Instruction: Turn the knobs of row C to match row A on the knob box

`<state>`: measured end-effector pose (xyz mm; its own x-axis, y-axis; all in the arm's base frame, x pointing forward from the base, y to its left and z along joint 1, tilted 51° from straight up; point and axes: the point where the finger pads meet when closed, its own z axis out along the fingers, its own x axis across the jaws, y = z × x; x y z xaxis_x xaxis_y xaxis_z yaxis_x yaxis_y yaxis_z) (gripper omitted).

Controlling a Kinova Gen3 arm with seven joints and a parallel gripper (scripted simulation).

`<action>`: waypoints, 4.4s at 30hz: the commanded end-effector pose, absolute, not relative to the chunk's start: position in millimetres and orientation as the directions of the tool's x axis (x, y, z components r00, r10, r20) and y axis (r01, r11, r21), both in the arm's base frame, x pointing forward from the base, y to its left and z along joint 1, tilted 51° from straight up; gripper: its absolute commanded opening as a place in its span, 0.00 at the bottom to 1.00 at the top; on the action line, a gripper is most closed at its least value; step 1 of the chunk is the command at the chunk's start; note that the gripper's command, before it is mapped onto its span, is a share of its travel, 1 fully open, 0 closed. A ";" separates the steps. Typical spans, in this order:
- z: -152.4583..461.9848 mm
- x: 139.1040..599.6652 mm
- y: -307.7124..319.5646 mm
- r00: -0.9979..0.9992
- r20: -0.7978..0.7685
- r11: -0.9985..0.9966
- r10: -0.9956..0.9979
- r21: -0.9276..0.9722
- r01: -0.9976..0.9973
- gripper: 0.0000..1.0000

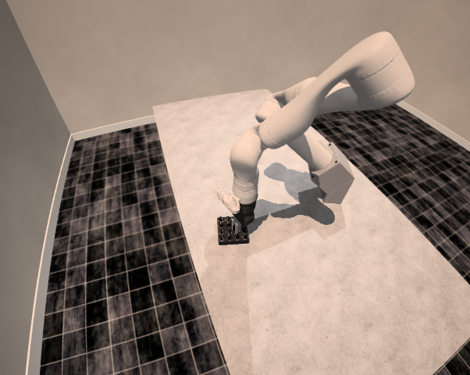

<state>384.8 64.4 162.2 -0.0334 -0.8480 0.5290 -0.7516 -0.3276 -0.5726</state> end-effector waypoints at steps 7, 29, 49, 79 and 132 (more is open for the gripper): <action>162.6 384.2 63.6 0.154 0.647 -0.526 -0.747 -0.433 -0.732 0.30; 162.7 384.6 63.9 0.457 0.771 -0.799 -0.444 -0.109 -0.592 0.30; 163.8 387.1 66.6 0.607 0.771 -0.896 -0.191 0.116 -0.429 0.30; 164.1 387.7 67.2 0.636 0.762 -0.908 -0.126 0.171 -0.384 0.30; 170.4 381.1 71.1 0.635 0.762 -0.907 -0.128 0.169 -0.386 0.46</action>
